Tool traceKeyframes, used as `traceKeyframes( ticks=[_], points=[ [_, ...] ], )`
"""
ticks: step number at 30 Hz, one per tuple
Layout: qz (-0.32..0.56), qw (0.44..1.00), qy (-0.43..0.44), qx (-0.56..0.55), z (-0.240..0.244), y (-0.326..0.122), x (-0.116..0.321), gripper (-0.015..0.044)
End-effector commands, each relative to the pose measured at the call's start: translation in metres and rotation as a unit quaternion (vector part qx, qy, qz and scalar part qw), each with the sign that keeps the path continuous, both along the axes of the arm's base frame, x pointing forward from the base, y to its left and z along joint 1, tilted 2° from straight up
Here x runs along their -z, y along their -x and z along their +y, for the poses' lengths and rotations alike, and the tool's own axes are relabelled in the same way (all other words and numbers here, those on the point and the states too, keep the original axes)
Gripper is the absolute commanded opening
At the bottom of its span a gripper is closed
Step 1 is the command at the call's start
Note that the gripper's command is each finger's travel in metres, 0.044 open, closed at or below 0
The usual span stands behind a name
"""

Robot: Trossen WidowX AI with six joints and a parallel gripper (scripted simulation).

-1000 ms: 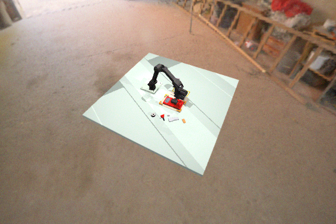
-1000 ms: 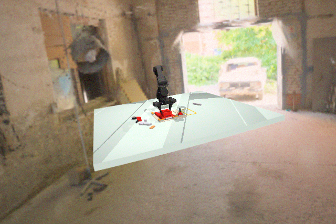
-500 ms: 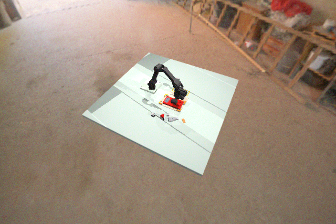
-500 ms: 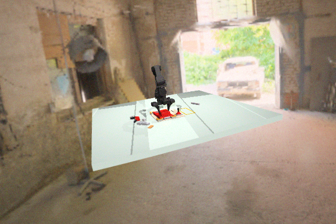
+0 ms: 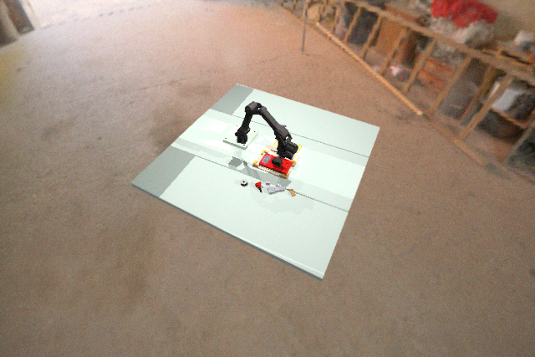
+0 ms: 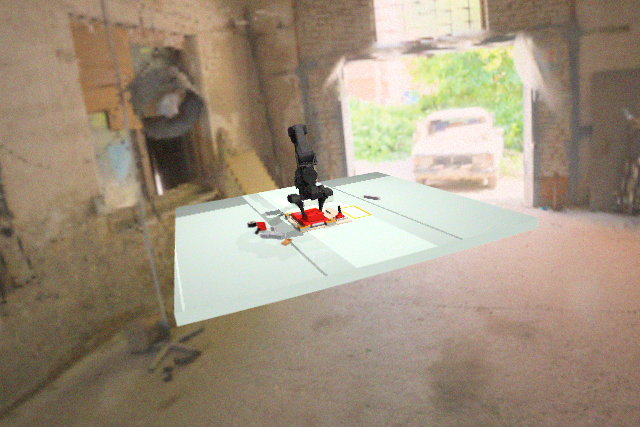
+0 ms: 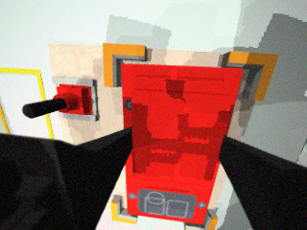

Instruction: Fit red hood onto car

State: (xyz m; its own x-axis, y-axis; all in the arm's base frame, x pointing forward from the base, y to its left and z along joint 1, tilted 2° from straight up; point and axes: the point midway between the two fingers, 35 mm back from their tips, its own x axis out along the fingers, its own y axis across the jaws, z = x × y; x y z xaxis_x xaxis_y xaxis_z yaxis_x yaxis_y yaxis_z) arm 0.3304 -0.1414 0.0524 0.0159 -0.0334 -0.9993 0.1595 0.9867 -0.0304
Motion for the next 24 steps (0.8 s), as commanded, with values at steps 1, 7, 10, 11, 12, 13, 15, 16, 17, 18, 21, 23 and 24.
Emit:
traceKeyframes(
  ticks=[1,7,10,11,12,13,15,16,17,18,21,23,24],
  points=[
    [0.000,1.000,0.000,0.000,0.000,0.000,0.000,0.0394],
    [0.000,1.000,0.000,0.000,0.000,-0.001,-0.008,0.0440],
    [0.002,1.000,0.000,0.000,0.000,-0.002,-0.028,0.0440],
    [0.003,1.000,0.000,0.000,0.000,-0.002,-0.037,0.0440],
    [0.003,1.000,0.000,0.000,0.001,-0.002,-0.046,0.0440],
    [0.004,1.000,0.000,0.000,0.001,-0.001,-0.056,0.0440],
    [0.005,1.000,0.000,0.000,0.002,0.000,-0.068,0.0440],
    [0.005,1.000,0.000,0.000,0.002,0.000,-0.070,0.0440],
    [0.005,1.000,0.000,0.000,0.002,0.000,-0.070,0.0440],
    [0.005,1.000,0.000,0.000,0.002,0.000,-0.070,0.0440],
    [0.005,1.000,0.000,0.000,0.002,0.000,-0.070,0.0440],
    [0.005,1.000,0.000,0.000,0.002,0.000,-0.070,0.0440],
    [0.005,1.000,0.000,0.000,0.002,0.000,-0.070,0.0440]
  ],
)
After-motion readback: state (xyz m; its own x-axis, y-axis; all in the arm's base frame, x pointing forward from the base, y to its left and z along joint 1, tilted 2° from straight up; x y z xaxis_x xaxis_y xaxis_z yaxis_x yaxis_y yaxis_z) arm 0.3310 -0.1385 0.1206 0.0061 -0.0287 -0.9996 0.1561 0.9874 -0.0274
